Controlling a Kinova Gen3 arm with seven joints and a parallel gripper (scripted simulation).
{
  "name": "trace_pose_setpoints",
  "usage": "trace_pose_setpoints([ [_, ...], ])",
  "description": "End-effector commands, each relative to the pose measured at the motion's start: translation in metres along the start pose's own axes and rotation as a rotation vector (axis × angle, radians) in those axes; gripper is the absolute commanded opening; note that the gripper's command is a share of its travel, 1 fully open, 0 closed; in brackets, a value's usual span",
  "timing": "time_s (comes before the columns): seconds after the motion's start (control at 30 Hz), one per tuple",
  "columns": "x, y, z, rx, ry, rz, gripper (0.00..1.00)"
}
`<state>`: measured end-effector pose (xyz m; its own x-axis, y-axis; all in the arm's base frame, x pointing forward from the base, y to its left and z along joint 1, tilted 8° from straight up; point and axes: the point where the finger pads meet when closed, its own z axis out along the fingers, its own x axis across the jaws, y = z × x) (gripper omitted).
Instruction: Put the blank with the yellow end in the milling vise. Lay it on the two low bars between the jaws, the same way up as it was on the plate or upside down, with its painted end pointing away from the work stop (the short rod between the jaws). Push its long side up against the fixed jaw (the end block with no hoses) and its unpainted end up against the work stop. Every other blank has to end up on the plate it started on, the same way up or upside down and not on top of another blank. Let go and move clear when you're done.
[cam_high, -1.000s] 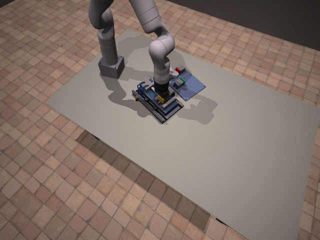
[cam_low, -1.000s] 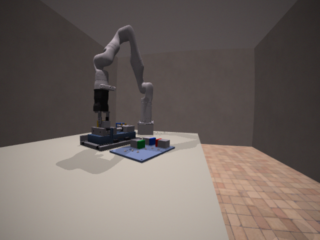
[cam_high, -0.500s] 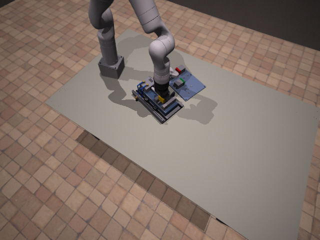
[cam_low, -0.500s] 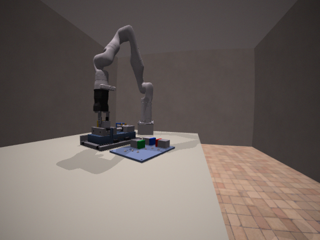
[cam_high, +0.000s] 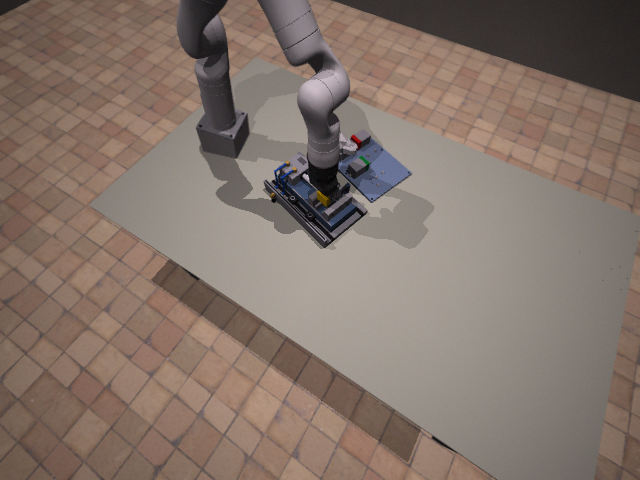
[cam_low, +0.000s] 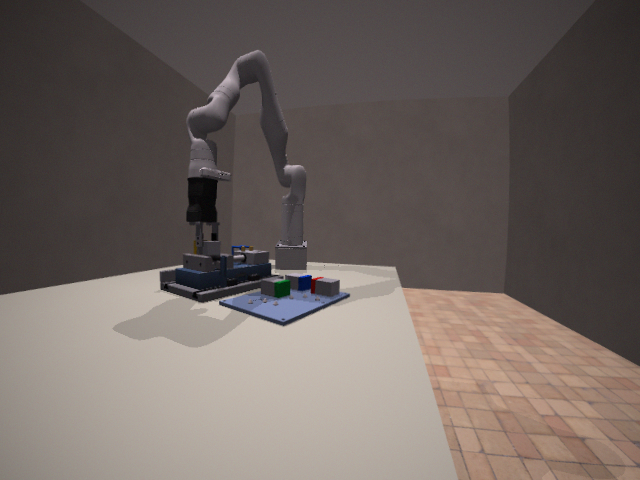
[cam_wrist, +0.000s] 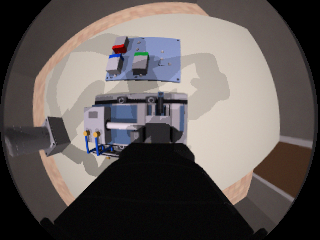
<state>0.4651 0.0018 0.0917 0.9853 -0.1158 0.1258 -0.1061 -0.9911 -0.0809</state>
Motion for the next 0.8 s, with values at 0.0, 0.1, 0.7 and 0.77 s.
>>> trace_pose_setpoints([
  [0.0,0.0010,0.0014,-0.0033,-0.003,0.001,0.006,0.00],
  [0.1,0.0007,0.0001,-0.0017,0.000,0.002,0.000,0.00],
  [0.7,0.0008,0.0003,-0.0040,-0.001,0.002,0.000,0.00],
  [0.77,0.0008,0.0005,-0.0044,-0.002,0.002,0.001,0.00],
])
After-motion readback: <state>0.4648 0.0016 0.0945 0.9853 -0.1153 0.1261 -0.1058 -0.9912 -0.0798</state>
